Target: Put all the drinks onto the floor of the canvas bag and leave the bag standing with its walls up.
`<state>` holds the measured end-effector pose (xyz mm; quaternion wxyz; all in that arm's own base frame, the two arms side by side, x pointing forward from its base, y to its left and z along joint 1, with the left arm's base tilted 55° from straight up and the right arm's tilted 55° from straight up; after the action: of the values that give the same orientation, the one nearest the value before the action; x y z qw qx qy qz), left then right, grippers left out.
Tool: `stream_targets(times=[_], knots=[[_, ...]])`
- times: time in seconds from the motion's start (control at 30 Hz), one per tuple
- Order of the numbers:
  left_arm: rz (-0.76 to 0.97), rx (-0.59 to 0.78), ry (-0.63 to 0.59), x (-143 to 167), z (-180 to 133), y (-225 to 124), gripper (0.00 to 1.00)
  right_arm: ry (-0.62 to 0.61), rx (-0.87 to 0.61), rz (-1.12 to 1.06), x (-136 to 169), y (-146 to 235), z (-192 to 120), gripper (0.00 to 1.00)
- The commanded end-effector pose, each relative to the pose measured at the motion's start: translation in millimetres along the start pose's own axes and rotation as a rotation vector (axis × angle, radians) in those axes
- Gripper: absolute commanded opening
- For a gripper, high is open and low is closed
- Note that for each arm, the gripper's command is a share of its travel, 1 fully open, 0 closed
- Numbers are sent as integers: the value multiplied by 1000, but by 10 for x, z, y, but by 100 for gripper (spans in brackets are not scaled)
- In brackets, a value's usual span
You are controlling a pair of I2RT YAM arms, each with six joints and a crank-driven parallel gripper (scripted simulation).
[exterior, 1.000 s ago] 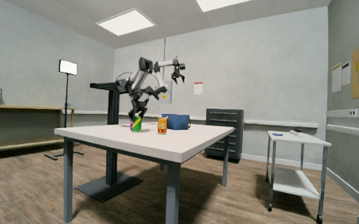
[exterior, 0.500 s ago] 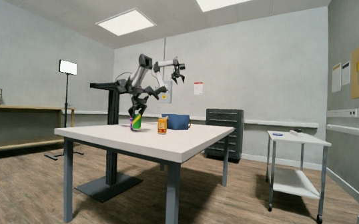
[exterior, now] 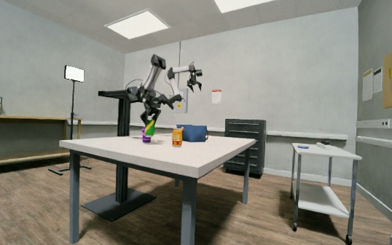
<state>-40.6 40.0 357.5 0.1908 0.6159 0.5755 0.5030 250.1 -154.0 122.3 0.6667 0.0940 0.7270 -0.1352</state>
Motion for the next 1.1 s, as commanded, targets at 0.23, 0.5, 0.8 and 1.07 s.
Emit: stream_targets(times=[0.23,0.5,0.8,1.07], knots=[[-5,-46,15,-7,-174,-14,100,-114,-3,-50,-282,-35,9,74],[-5,-46,15,-7,-174,-14,100,-78,-4,-36,-137,-16,3,74],[-5,-46,15,-7,-174,-14,100,-117,1,-35,-261,-22,19,74],[-5,-46,15,-7,-174,-14,100,15,-9,4,-29,-10,-123,74]])
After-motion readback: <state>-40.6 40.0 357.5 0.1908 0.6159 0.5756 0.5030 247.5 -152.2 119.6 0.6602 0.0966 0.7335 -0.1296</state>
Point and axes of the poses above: on each arm, the point where the finger pads meet when closed, its own z axis out along the fingers, its own y axis across the jaws, x = y × z, the point moved 8 cm from there along -z, back along the fingers, and after that the axes turned 3 degrees about z, right-handed, at the moved point
